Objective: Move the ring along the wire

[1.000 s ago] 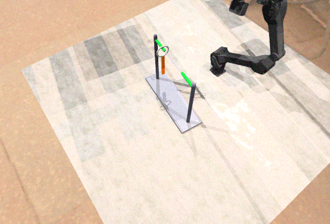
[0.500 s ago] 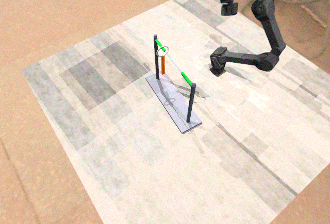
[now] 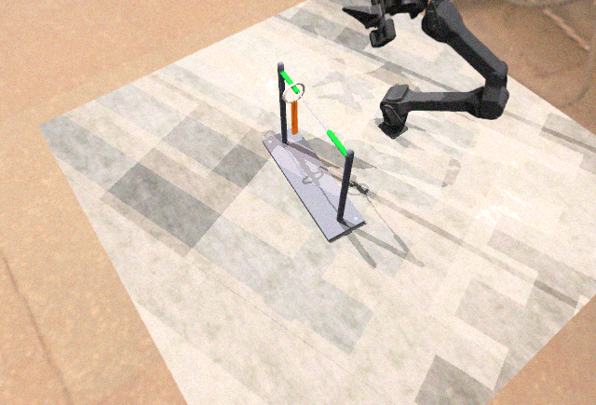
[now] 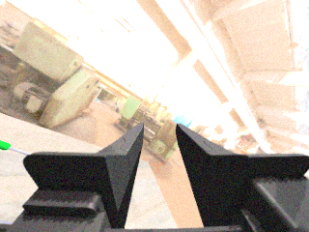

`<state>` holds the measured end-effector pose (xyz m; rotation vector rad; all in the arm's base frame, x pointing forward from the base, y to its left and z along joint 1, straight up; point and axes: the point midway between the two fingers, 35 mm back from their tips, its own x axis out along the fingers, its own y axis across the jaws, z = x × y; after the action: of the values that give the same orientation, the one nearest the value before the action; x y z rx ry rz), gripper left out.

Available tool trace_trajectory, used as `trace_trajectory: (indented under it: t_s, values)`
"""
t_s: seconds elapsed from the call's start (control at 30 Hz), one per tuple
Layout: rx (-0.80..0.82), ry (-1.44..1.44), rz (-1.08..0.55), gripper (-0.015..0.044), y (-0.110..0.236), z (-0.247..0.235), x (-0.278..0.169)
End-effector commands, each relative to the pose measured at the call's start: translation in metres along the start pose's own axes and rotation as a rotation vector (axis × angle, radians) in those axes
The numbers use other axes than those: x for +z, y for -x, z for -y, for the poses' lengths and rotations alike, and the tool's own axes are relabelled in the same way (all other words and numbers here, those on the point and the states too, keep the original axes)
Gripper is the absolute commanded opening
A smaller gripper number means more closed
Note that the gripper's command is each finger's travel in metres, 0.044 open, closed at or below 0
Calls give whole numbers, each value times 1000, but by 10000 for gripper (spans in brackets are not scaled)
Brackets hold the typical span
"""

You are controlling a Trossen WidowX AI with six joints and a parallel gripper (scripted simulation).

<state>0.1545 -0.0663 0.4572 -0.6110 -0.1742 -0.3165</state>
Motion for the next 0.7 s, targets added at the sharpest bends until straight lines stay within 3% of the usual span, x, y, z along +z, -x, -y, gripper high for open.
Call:
trace_trajectory:
  t_s: [0.0,0.67]
  values:
    - [18,-82,-21,160,-6,-8,-30]
    - [152,-436,-207,160,-25,-99,-182]
